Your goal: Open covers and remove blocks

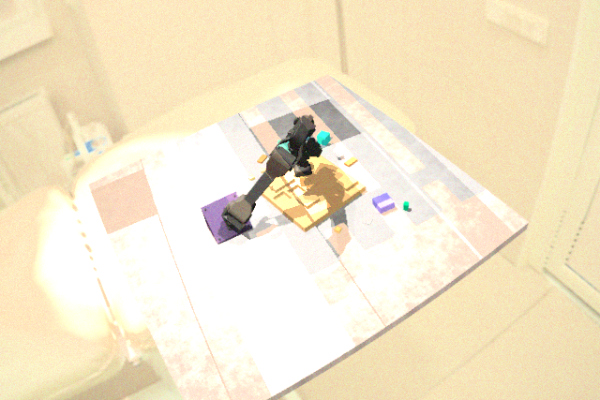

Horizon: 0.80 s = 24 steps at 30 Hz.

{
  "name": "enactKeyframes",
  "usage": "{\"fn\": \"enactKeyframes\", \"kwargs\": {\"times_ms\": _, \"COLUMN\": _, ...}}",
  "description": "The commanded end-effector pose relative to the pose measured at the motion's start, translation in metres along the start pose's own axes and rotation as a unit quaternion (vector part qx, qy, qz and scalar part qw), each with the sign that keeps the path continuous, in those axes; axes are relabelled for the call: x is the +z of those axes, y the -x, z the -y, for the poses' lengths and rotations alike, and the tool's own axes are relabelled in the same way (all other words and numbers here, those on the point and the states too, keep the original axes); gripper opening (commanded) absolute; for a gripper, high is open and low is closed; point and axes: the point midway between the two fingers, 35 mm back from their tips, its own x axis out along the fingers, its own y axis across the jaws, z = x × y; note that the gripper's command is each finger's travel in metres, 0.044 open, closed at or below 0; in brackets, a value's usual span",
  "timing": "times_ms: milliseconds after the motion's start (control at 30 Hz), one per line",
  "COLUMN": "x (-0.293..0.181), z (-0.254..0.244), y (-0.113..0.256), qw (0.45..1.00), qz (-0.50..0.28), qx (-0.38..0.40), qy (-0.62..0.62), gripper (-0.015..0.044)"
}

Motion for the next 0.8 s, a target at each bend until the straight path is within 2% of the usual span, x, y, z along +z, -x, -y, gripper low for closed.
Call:
{"fn": "enactKeyframes", "kwargs": {"times_ms": 0, "x": 0.0001, "z": -0.0007, "y": 0.0017, "qw": 1.000, "qz": 0.000, "qx": 0.002, "qy": -0.002, "gripper": 0.0000}}
{"fn": "enactKeyframes", "kwargs": {"times_ms": 767, "x": 0.0001, "z": -0.0015, "y": -0.0082, "qw": 1.000, "qz": 0.000, "qx": 0.002, "qy": -0.002, "gripper": 0.0000}}
